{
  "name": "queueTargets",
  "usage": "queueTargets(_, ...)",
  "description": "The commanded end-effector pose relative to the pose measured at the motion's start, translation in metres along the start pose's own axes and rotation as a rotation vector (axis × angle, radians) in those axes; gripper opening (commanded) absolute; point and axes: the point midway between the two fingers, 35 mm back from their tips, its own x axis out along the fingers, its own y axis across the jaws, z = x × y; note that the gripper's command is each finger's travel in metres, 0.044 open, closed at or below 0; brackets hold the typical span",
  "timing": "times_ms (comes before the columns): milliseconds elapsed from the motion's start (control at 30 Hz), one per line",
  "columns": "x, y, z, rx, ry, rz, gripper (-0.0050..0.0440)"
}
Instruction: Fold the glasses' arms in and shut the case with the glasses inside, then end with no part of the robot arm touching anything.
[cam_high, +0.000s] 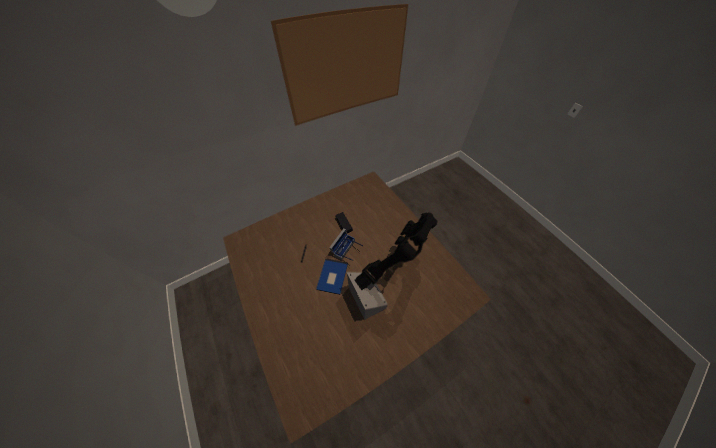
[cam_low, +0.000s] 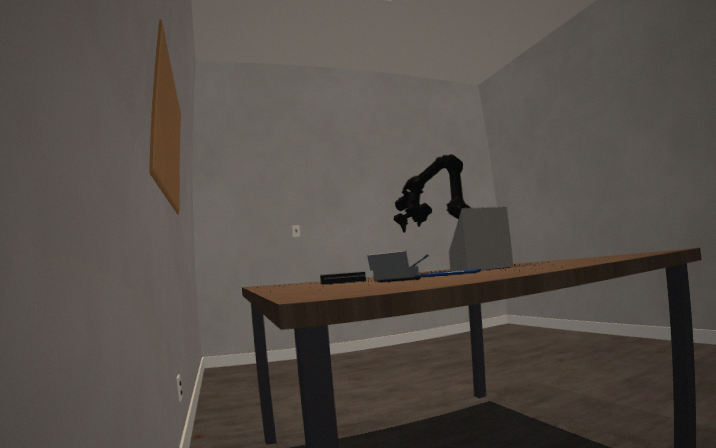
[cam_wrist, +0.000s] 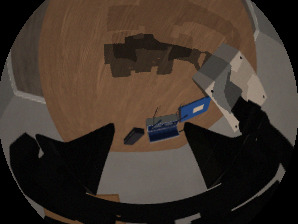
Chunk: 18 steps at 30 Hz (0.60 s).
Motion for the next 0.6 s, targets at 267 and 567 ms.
queueTargets(267, 0.0, 0.0, 0.0, 0.0, 0.0, 0.0, 0.04)
queueTargets(567, 0.0003, 0.0, -0.0002, -0.002, 0.0, -0.001, 0.0376)
